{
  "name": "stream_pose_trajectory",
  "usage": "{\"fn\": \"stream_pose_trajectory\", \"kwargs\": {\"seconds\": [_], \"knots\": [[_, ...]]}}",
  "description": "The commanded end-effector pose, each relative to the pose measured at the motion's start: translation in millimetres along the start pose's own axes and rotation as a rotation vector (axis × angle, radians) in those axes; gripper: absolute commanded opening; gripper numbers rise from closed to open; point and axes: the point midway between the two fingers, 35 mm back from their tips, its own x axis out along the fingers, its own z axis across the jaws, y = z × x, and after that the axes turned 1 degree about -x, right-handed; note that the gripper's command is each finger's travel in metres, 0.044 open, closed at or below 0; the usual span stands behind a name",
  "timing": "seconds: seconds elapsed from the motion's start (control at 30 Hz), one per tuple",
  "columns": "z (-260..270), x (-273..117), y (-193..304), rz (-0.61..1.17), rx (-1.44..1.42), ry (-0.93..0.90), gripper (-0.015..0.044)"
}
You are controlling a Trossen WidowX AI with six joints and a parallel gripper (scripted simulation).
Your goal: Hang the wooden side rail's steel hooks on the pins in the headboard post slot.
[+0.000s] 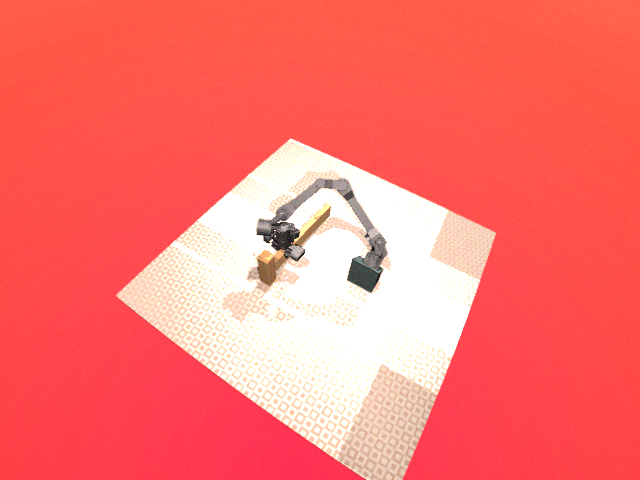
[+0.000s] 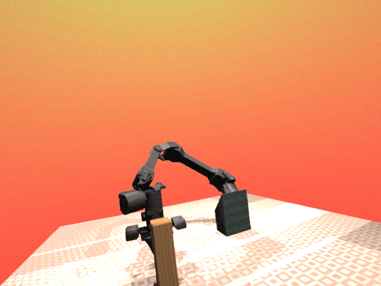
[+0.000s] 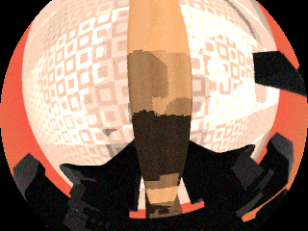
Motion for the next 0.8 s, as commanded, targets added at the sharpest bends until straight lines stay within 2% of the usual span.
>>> {"fn": "stream_pose_trajectory", "kwargs": {"seconds": [0.0,0.77], "knots": [[0.0,-2.0,3.9,0.011,-0.004,-0.006,0.0],[0.0,1.8,3.9,0.011,-0.004,-0.006,0.0]]}}
